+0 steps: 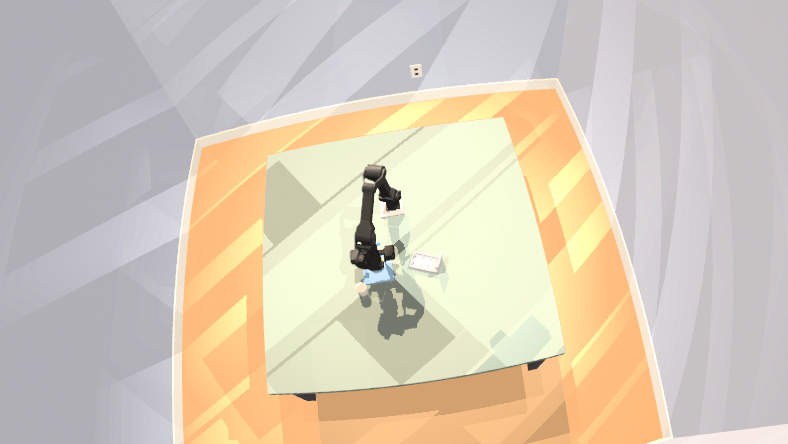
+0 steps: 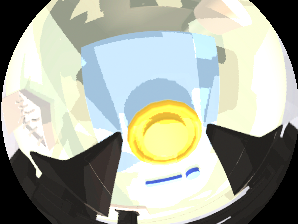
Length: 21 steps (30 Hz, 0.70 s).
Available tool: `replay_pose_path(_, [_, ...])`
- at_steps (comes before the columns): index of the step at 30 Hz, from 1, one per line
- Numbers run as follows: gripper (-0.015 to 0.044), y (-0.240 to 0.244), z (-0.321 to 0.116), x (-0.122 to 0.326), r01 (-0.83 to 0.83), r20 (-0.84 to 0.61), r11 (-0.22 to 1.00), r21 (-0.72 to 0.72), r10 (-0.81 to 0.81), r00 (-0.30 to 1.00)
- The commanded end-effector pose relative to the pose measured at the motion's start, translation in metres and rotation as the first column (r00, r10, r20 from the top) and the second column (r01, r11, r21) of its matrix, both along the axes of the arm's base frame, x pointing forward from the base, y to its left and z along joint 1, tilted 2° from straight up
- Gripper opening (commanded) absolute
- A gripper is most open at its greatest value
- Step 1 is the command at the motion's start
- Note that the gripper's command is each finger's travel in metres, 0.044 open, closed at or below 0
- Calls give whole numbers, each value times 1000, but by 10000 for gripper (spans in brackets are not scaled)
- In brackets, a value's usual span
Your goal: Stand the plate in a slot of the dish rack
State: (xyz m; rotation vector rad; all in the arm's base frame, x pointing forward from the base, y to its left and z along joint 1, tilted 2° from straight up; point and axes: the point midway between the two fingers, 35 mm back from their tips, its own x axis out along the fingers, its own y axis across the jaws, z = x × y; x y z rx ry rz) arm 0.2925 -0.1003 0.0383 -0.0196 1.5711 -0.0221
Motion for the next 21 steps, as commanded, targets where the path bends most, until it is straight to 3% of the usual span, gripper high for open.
replay_pose_path(1, [387, 1, -5, -2, -2, -6, 1000, 5, 2, 1000])
replay_pose_path(9, [363, 1, -5, -2, -2, -6, 1000, 5, 2, 1000])
replay_pose_path(20, [289, 1, -5, -2, -2, -6, 1000, 5, 2, 1000])
replay_pose_path(21, [263, 1, -5, -2, -2, -6, 1000, 5, 2, 1000])
